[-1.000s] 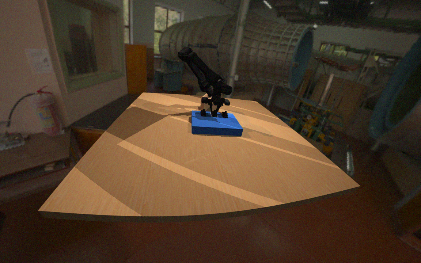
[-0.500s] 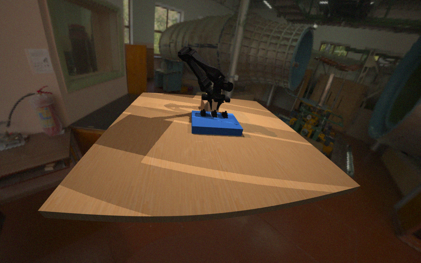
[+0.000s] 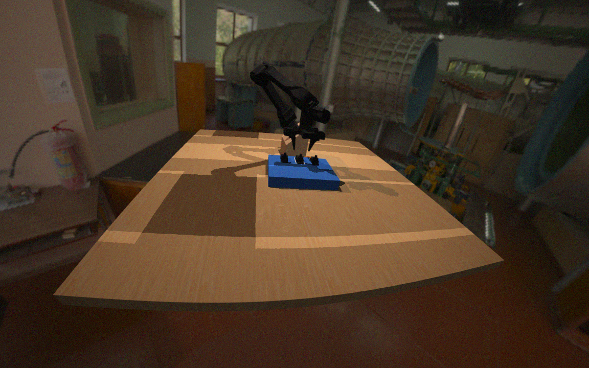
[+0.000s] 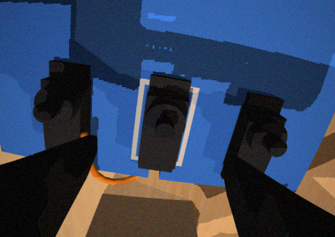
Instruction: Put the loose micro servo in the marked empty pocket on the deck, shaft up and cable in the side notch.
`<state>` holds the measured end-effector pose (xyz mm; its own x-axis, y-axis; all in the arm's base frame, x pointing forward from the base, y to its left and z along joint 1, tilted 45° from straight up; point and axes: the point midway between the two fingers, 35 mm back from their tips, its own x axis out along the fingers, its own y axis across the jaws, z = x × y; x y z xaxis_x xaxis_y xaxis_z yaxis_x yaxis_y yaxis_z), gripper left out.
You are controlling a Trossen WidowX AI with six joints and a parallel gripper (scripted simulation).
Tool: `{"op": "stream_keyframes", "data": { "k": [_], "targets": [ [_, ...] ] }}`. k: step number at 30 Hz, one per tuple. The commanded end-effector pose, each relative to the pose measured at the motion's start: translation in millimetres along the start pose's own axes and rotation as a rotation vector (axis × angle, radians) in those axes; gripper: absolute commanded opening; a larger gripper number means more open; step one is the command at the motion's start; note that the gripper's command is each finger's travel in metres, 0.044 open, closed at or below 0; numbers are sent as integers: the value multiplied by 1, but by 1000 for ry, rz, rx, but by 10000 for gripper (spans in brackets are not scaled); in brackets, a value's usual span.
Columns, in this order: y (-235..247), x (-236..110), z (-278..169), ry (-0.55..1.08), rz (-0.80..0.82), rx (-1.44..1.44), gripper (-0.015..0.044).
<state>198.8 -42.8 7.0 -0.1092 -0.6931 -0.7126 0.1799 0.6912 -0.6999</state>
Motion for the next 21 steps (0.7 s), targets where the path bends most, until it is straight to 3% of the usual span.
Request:
{"op": "stream_keyframes", "data": {
  "k": [1,7,13,18,21],
  "targets": [
    [0,-23,38,-9,5,8,440],
    [-2,-51,83,-11,8,12,440],
    [-3,-55,84,-11,8,12,440],
    [-4,-94,75,-13,9,17,440],
    [-4,-97,74,-13,9,17,440]
  ]
}}
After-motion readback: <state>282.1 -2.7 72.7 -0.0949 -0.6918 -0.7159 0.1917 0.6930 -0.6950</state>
